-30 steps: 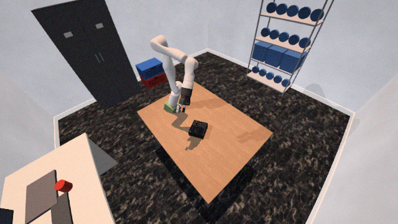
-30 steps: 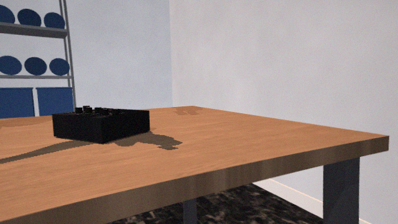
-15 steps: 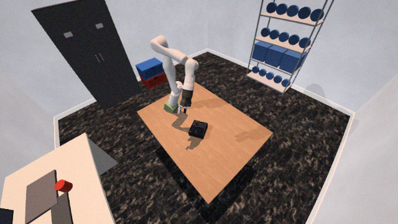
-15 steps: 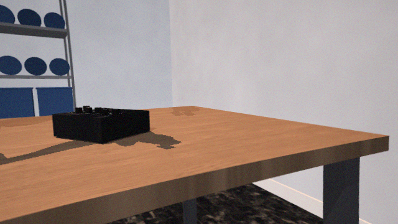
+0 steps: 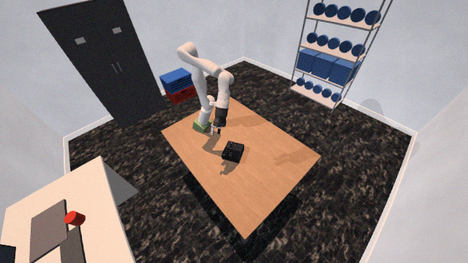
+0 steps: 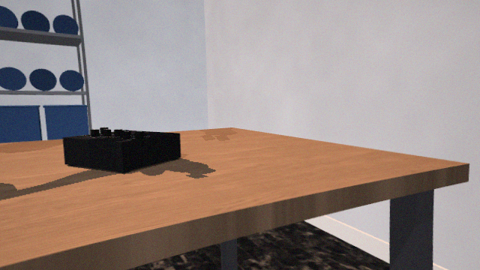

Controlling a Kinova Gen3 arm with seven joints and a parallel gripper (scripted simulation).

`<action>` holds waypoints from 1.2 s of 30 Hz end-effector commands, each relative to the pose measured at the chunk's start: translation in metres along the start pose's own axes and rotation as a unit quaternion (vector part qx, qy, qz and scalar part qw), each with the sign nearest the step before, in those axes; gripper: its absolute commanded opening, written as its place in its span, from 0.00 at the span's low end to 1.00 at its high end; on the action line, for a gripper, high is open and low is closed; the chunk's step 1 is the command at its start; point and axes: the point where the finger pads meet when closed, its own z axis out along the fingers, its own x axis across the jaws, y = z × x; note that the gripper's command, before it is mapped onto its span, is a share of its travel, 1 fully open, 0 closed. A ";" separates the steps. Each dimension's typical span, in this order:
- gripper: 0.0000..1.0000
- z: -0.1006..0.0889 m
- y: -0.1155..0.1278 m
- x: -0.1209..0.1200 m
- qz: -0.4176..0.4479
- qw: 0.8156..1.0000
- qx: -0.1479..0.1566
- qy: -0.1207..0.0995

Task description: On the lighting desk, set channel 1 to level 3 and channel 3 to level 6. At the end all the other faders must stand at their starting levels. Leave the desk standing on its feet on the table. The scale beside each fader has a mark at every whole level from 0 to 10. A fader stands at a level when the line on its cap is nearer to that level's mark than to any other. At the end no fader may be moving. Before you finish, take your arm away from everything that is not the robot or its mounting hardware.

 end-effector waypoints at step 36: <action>1.00 0.023 -0.004 0.042 -0.010 0.998 0.022 0.055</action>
